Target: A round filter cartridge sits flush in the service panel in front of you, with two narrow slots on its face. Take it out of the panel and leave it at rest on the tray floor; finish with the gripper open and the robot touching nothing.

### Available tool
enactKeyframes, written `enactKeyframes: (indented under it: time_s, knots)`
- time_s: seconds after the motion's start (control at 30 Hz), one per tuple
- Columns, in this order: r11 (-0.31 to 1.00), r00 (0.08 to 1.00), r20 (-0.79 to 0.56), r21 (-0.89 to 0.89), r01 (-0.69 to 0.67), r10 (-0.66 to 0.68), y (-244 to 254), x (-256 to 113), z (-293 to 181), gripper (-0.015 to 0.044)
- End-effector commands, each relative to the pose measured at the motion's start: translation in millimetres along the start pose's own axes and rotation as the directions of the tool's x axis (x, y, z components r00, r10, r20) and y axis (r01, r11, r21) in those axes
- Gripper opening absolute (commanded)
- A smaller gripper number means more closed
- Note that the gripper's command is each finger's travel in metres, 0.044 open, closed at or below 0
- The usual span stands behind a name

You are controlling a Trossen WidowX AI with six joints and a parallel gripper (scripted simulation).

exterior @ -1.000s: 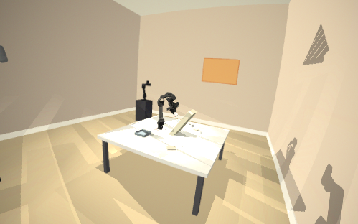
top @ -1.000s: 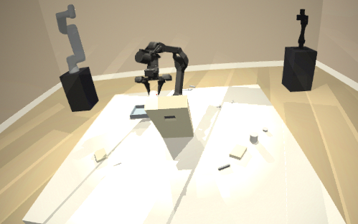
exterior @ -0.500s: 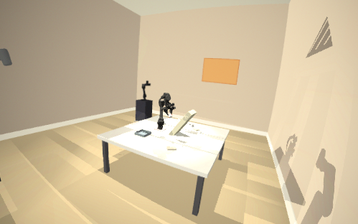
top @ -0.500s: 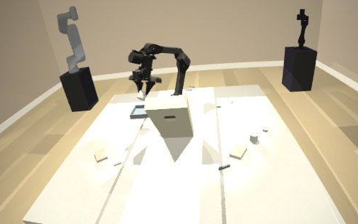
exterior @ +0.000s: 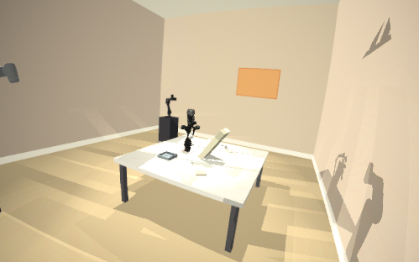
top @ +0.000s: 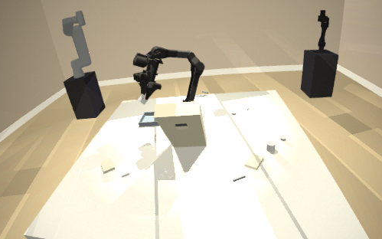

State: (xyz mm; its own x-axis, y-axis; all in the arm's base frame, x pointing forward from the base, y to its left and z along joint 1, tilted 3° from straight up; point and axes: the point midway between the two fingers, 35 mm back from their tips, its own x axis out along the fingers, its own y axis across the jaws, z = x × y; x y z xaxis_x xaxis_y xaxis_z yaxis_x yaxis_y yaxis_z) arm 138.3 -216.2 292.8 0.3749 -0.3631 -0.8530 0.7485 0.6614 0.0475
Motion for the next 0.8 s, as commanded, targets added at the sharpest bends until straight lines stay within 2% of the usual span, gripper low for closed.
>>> enactKeyframes:
  time_s: [0.0, 0.23, 0.37, 0.77]
  knots:
    - [0.996, 0.999, 0.009, 0.077, 0.046, -0.047, -17, -2, -2, 0.0]
    - [0.964, 0.991, 0.004, 0.233, 0.131, -0.135, -51, -4, -9, 0.0]
    - [0.958, 0.989, 0.002, 0.25, 0.14, -0.145, -55, -3, -11, 0.0]
    - [0.882, 0.97, -0.031, 0.408, 0.234, -0.243, -108, 25, -42, 0.0]
